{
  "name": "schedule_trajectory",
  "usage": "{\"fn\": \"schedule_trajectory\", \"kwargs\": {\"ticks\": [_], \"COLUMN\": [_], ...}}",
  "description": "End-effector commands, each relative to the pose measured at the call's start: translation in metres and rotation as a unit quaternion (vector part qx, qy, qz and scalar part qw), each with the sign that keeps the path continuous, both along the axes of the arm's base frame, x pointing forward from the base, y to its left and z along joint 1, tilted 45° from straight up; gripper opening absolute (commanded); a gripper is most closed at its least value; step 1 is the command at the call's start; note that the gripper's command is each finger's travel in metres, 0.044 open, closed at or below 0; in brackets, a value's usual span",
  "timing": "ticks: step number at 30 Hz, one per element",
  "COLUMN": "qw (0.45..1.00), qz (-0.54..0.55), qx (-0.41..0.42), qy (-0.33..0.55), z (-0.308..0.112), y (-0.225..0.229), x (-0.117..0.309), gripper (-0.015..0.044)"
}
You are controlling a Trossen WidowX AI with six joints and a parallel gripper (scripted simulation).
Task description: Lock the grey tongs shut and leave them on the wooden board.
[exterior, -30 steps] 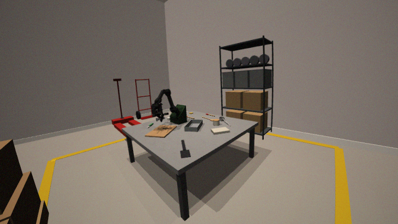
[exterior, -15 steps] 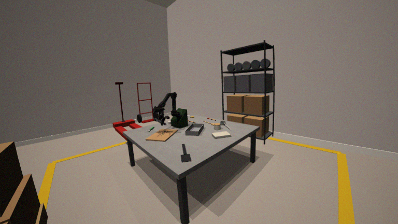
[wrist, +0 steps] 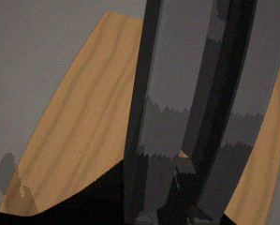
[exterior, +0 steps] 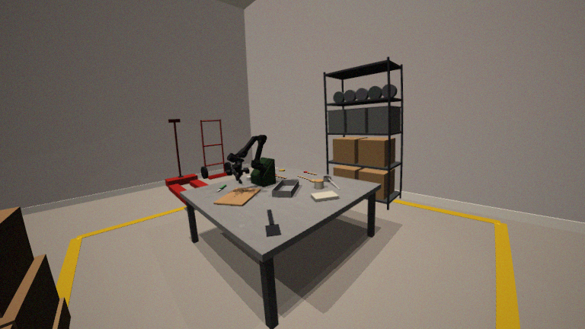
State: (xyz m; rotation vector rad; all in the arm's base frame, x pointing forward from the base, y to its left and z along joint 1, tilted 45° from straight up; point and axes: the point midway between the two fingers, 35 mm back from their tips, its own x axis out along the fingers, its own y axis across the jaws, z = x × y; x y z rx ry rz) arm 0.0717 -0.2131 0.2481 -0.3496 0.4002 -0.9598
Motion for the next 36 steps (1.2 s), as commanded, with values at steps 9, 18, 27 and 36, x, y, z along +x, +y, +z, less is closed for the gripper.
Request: {"fn": "schedule_trajectory", "kwargs": {"ticks": [9,18,27,36], "qw": [0.997,0.997,0.997,0.997], "qz": [0.031,0.031,0.031,0.031], "qx": [-0.067,-0.067,-0.067,-0.067], "qy": [0.012,0.012,0.012,0.012], "z": [-0.0008,-0.0008,-0.0008,-0.0008], "y": [0.0102,0.0102,0.0102,0.0102], "x": [-0.0009,-0.0009,-0.0009,-0.0009], "gripper": [-0.0150,-0.0150,-0.0150,-0.0150]}}
